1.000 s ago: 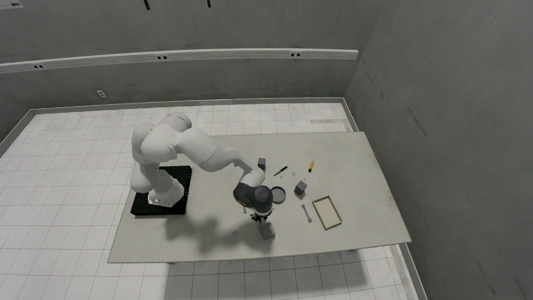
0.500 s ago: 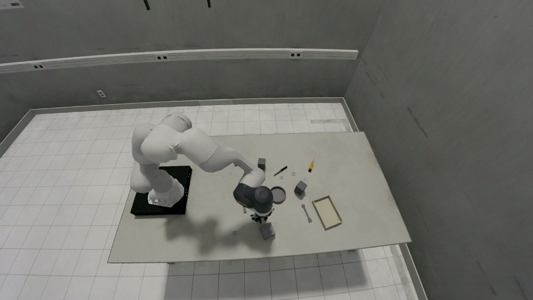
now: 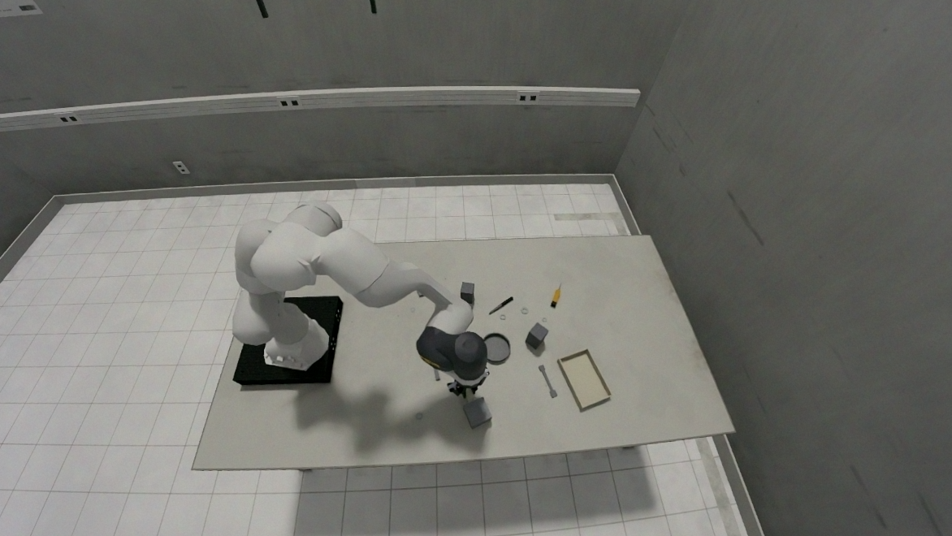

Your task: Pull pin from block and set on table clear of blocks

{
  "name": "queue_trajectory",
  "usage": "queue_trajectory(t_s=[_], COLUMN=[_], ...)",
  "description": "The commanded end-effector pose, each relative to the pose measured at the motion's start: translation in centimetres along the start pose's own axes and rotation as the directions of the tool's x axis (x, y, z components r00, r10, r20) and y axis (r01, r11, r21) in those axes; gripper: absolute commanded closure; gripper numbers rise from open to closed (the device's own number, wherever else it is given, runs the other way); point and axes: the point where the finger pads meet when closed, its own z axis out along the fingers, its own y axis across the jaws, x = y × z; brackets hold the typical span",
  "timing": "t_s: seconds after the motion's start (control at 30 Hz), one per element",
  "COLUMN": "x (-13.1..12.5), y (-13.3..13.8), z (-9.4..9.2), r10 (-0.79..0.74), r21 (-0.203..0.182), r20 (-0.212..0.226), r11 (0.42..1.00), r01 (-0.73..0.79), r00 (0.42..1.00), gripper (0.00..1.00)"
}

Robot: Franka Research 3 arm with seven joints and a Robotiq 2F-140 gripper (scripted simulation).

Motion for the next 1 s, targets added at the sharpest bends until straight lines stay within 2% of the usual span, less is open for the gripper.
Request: queue_trajectory(t_s=[0.0,0.97], x=[0.2,1.3], y=[0.0,-0.1], z=[0.1,0.2], r10=[-0.007,-0.013], r21=[0.002,0.004], r20=[0.000,0.001], r11=[1.000,1.000], r01=[0.007,0.013], r00=[1.000,1.000], gripper=[0.90,0.90])
